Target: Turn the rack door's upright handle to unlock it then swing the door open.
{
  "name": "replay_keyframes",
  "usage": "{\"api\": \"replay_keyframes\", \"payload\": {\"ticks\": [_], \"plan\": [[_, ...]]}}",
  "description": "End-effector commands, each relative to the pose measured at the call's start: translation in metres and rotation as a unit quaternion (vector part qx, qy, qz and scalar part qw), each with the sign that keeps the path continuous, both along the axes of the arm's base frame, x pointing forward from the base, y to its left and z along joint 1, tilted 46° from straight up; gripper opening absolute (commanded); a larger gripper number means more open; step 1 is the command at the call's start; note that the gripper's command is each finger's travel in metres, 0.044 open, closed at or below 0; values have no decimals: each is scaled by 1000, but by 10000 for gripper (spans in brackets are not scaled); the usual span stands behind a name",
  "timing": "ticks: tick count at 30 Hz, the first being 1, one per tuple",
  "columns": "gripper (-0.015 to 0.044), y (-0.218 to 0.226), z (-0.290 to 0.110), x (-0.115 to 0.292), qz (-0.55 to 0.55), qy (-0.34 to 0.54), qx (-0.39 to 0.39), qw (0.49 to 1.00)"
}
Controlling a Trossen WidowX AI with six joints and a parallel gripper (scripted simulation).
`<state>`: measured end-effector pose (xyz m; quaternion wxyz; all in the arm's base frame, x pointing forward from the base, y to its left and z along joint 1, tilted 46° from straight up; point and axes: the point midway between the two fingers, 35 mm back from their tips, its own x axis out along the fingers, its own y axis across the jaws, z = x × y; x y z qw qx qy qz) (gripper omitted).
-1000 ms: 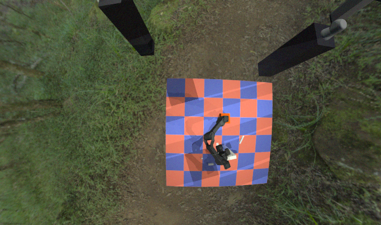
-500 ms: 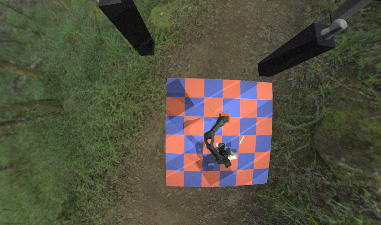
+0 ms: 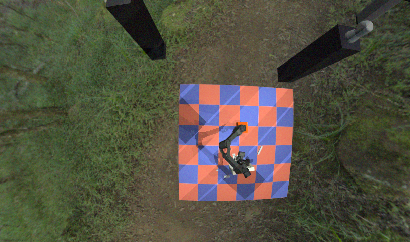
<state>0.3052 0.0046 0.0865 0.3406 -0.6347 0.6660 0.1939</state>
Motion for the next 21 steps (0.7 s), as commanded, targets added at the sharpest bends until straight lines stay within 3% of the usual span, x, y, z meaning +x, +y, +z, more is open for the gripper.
{"api": "replay_keyframes", "payload": {"ticks": [1, 21], "plan": [[25, 2, -2, -2, -30, -39, 6, 999], [25, 18, -20, -32, -136, -145, 13, 980]]}}
